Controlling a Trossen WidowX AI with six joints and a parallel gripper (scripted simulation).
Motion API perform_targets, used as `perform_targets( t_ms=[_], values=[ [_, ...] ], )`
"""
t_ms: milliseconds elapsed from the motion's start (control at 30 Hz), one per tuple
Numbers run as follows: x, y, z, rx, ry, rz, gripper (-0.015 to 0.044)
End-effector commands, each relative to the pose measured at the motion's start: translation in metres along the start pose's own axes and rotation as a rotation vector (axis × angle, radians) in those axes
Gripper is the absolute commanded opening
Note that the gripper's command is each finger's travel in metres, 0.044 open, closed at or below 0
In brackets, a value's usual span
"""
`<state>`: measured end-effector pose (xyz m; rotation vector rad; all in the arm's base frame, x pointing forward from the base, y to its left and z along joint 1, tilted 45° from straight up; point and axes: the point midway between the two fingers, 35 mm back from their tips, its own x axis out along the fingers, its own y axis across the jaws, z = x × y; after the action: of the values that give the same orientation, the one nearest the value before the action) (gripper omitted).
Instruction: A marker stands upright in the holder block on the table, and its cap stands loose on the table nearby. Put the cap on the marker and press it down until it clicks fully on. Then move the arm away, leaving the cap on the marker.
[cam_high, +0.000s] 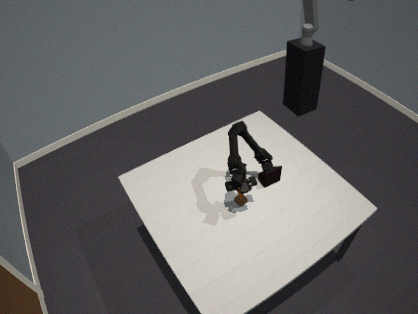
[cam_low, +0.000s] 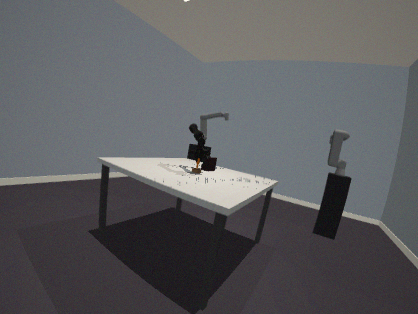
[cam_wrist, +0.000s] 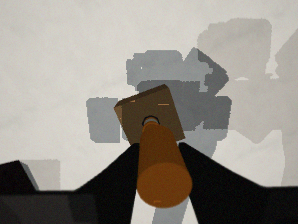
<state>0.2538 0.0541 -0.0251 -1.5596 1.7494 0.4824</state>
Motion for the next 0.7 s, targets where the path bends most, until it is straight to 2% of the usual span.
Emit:
perform_targets(
  t_ms=[0, 667],
  values=[
    [0.019, 0.001, -0.003, 0.009, 0.021, 0.012, 0.0000],
    [0.037, 0.004, -0.002, 0.009, 0.022, 0.012, 0.0000]
  ],
)
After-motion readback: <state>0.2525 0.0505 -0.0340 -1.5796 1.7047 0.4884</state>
